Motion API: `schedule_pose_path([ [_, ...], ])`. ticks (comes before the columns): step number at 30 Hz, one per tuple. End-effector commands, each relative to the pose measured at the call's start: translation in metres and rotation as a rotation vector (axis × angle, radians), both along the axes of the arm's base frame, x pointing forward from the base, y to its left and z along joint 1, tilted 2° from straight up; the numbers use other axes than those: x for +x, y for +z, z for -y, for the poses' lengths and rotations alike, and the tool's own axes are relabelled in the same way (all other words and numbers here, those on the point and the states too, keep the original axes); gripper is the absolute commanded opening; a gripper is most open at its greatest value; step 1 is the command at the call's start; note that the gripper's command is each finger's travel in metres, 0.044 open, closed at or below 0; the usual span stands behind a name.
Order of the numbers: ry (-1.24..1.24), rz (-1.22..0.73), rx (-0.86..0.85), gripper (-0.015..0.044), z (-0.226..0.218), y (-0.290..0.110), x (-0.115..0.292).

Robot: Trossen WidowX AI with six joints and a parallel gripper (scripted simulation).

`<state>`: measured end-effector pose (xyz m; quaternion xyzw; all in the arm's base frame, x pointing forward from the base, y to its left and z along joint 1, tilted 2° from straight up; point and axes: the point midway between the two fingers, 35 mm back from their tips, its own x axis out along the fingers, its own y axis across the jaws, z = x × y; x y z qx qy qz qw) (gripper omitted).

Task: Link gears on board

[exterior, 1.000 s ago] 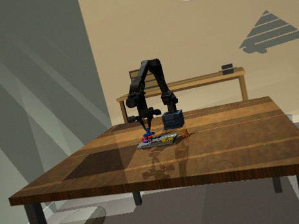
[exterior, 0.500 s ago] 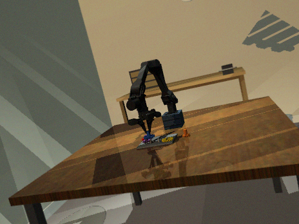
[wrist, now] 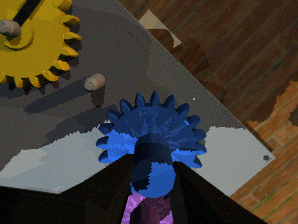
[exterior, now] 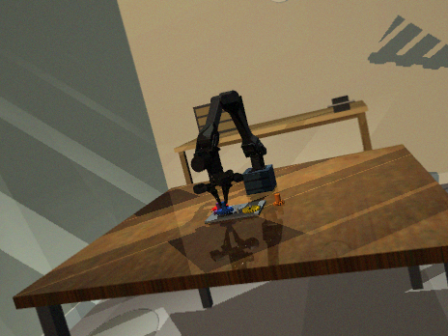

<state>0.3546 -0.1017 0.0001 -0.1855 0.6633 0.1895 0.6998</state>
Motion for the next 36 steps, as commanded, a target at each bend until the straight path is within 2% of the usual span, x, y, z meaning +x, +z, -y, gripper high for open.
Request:
schedule_pose_path([
  [1, -0.066, -0.001, 0.005, 0.0000, -0.0008, -0.0046, -0.0005],
  [10, -0.143, -0.003, 0.009, 0.0000, 0.0003, -0.0050, -0.0005],
  [31, 0.158, 0.003, -0.006, 0.0000, 0.0001, -0.0111, -0.0004],
  [36, 0.107, 0.002, -0.003, 0.0131, -0.0001, -0.0095, -0.0005],
])
